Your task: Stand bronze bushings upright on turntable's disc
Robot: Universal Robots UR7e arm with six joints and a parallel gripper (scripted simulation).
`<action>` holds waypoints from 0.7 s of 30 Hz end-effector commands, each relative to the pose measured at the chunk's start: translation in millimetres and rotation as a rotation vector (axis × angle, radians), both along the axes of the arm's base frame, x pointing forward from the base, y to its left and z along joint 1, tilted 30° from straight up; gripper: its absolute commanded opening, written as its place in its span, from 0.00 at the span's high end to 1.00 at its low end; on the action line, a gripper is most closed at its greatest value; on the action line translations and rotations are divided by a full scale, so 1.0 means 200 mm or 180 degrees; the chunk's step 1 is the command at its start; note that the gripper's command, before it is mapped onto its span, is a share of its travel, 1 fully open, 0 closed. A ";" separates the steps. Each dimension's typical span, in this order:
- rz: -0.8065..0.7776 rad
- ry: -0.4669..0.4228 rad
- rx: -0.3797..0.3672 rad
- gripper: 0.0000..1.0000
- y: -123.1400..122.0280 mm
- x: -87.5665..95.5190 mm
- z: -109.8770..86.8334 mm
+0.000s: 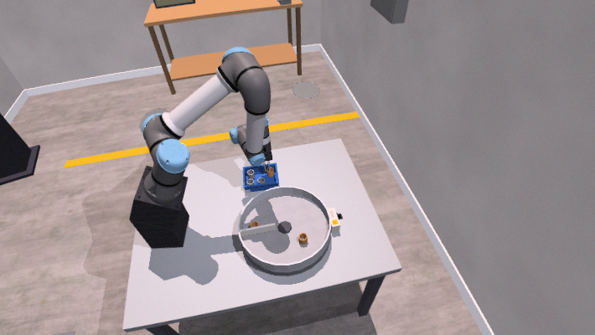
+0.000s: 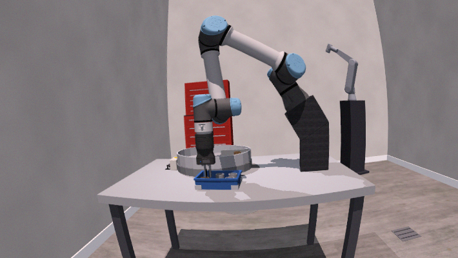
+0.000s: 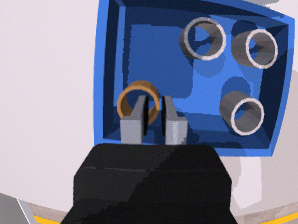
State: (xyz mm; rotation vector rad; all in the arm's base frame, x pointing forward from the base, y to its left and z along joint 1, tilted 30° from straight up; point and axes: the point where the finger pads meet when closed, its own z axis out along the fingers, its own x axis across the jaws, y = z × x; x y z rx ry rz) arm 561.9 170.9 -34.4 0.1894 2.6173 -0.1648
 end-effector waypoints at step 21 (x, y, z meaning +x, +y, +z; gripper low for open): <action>0.0000 -0.0012 0.0004 0.64 -0.01 0.05 -0.06</action>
